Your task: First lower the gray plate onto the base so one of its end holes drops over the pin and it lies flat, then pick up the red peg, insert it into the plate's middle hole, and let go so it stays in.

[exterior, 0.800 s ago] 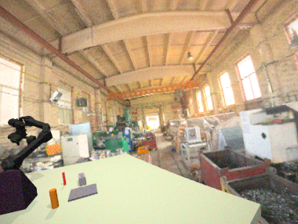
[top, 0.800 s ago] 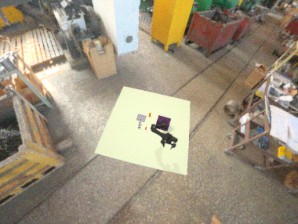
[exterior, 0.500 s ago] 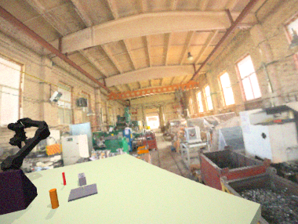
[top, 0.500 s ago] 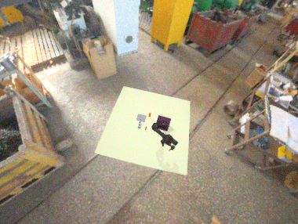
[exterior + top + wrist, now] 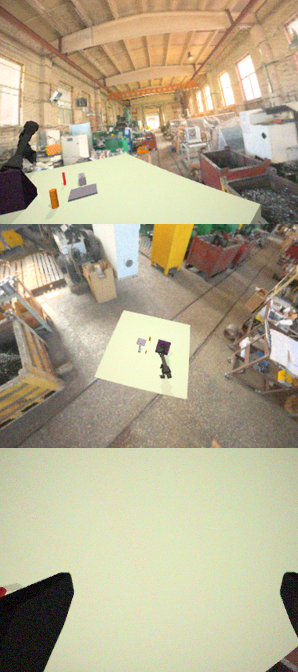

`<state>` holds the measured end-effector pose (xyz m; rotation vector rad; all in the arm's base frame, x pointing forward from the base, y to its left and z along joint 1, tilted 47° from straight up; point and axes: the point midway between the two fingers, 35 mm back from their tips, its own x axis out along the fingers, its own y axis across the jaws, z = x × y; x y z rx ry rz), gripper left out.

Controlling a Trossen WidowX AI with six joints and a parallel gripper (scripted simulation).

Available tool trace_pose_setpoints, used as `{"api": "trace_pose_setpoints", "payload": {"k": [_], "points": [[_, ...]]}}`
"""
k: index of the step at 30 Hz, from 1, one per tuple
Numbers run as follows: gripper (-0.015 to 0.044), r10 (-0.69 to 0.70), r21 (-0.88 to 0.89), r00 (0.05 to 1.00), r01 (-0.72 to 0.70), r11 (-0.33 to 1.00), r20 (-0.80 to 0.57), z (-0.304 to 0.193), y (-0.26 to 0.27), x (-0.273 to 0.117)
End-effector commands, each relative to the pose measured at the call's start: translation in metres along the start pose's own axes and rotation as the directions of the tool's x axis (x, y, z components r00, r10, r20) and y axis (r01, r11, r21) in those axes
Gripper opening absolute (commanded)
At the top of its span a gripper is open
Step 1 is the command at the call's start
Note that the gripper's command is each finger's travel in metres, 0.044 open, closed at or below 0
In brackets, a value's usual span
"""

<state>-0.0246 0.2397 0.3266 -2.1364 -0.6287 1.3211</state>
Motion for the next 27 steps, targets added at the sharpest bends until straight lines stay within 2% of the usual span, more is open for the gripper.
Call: {"api": "trace_pose_setpoints", "payload": {"k": [1,7,11,15,21,27], "points": [[0.0440,0.130,0.252,0.991,-0.120,0.960,-0.025,-0.014,0.007,0.030],[0.0440,0.335,0.654,0.942,-0.242,0.717,-0.018,-0.045,0.025,0.079],[0.0440,0.451,0.863,0.892,-0.253,0.438,0.033,-0.069,0.045,0.106],[0.0440,0.535,0.975,0.838,-0.196,0.103,0.113,-0.095,0.067,0.130],[0.0440,0.601,0.938,0.774,0.028,-0.345,0.197,-0.142,0.107,0.156],[0.0440,0.577,0.665,0.735,0.234,-0.709,0.356,-0.177,0.146,0.172]]}}
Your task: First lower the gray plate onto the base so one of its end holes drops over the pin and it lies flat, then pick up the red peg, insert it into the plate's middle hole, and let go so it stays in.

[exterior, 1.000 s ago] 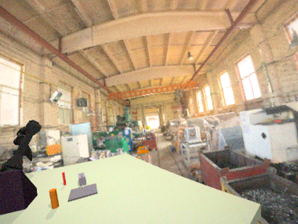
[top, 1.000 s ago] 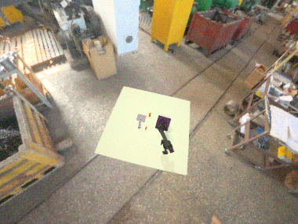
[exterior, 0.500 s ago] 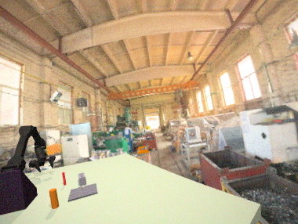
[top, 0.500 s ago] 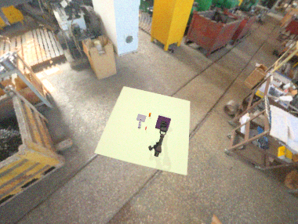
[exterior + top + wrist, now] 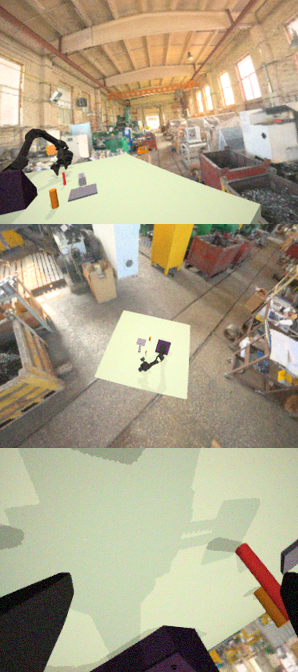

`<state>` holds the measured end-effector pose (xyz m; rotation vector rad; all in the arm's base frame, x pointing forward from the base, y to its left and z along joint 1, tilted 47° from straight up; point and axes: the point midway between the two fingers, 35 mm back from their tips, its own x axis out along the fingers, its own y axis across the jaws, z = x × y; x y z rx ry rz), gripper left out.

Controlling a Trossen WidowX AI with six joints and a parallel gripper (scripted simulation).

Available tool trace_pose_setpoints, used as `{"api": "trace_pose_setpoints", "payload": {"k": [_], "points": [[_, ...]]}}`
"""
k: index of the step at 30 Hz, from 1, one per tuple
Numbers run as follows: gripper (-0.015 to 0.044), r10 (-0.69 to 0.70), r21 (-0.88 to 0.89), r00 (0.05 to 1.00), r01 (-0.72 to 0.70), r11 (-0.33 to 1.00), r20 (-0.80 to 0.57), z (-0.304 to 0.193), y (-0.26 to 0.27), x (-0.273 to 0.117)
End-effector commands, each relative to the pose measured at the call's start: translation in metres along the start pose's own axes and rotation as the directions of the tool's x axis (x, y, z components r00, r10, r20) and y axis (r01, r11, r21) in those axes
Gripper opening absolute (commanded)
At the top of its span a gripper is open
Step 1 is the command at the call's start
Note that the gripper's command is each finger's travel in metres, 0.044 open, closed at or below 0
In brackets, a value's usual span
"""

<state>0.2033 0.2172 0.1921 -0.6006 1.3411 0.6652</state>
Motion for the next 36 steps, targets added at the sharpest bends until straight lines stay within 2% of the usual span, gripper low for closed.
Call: {"api": "trace_pose_setpoints", "payload": {"k": [1,5,7,10,13,18,23,25,31,36], "points": [[0.0440,0.086,0.283,0.996,-0.077,0.956,-0.020,0.004,-0.030,0.014],[0.0440,0.173,0.540,0.985,-0.143,0.829,-0.006,0.005,-0.062,0.027],[0.0440,0.226,0.671,0.974,-0.168,0.722,0.001,0.003,-0.080,0.034],[0.0440,0.313,0.853,0.949,-0.193,0.484,0.037,-0.004,-0.112,0.043],[0.0440,0.385,0.958,0.917,-0.195,0.211,0.102,-0.014,-0.144,0.050],[0.0440,0.459,0.951,0.849,-0.146,-0.273,0.262,-0.037,-0.197,0.059],[0.0440,0.455,0.742,0.766,-0.043,-0.669,0.454,-0.071,-0.248,0.062],[0.0440,0.448,0.703,0.754,-0.025,-0.711,0.480,-0.076,-0.254,0.062],[0.0440,0.448,0.703,0.755,-0.025,-0.711,0.480,-0.075,-0.253,0.064],[0.0440,0.448,0.703,0.754,-0.027,-0.711,0.481,-0.047,-0.226,0.102]]}}
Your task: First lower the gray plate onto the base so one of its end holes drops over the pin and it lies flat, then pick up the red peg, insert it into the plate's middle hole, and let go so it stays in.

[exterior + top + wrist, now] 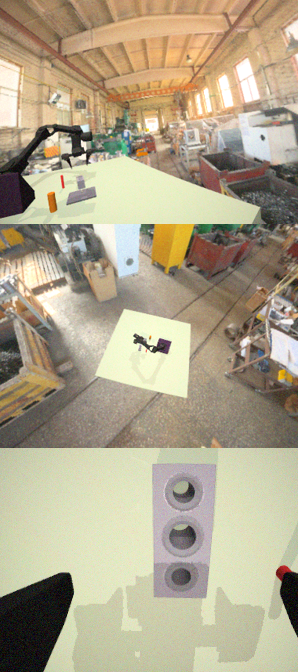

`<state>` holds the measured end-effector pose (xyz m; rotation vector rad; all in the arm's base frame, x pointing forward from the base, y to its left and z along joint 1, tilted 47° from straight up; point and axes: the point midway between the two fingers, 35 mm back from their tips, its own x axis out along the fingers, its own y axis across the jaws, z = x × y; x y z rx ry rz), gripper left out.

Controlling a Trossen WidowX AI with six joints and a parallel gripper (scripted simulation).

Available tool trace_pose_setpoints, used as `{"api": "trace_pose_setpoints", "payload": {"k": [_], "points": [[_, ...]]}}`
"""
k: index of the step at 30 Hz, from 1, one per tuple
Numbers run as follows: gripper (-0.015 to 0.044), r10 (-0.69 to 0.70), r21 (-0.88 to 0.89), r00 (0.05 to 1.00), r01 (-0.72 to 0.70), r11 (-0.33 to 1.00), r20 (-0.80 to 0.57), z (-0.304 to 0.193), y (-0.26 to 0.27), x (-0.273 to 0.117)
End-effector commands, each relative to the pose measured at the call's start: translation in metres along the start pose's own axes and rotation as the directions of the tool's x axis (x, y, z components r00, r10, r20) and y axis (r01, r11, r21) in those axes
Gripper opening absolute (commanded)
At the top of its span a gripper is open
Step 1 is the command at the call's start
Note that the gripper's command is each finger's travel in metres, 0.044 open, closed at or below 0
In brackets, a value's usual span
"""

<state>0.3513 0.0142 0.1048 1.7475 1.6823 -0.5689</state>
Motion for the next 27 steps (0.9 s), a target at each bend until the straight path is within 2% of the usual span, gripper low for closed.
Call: {"api": "trace_pose_setpoints", "payload": {"k": [1,27], "points": [[0.0440,-0.015,0.008,1.000,0.015,1.000,-0.016,-0.006,-0.005,0.035],[0.0440,-0.016,0.006,1.000,0.016,1.000,-0.016,-0.004,-0.004,0.077]]}}
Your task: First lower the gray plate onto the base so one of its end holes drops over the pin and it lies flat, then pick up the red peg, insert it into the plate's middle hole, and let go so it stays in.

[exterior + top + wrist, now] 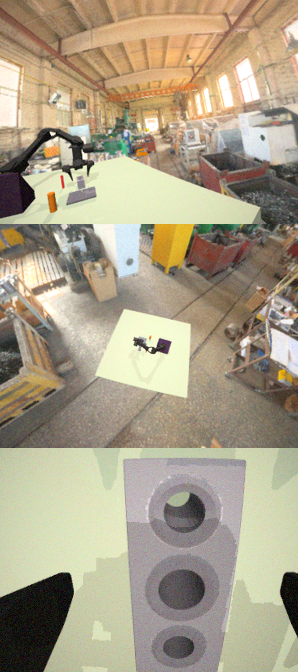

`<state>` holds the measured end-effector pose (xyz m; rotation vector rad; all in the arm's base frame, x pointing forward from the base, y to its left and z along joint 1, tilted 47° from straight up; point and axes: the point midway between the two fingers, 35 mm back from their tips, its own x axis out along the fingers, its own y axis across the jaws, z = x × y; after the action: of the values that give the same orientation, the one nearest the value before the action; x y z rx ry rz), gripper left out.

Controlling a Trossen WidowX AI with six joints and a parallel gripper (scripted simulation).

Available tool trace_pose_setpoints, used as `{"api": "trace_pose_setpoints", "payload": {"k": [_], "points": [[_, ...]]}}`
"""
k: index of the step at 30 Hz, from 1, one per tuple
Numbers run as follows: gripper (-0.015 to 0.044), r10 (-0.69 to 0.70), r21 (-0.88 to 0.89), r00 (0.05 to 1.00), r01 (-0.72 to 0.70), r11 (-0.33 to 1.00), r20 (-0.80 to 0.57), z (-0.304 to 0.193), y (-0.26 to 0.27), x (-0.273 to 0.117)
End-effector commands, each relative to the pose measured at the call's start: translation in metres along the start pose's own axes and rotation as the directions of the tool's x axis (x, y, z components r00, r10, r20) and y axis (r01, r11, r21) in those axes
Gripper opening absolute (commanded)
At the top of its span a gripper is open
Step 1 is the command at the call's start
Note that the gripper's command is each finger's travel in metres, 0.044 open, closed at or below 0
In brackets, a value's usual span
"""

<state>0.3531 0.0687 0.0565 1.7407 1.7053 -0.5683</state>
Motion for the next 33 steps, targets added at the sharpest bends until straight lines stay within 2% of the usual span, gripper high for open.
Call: {"api": "trace_pose_setpoints", "payload": {"k": [1,22,32,33], "points": [[0.0440,0.000,0.006,1.000,0.000,1.000,-0.006,0.000,0.000,0.006],[0.0440,0.003,0.007,1.000,-0.003,1.000,-0.009,-0.001,-0.001,0.037],[0.0177,0.003,0.007,1.000,-0.003,1.000,-0.009,-0.001,-0.001,0.037],[0.0171,0.003,0.007,1.000,-0.003,1.000,-0.009,-0.001,-0.001,0.037]]}}
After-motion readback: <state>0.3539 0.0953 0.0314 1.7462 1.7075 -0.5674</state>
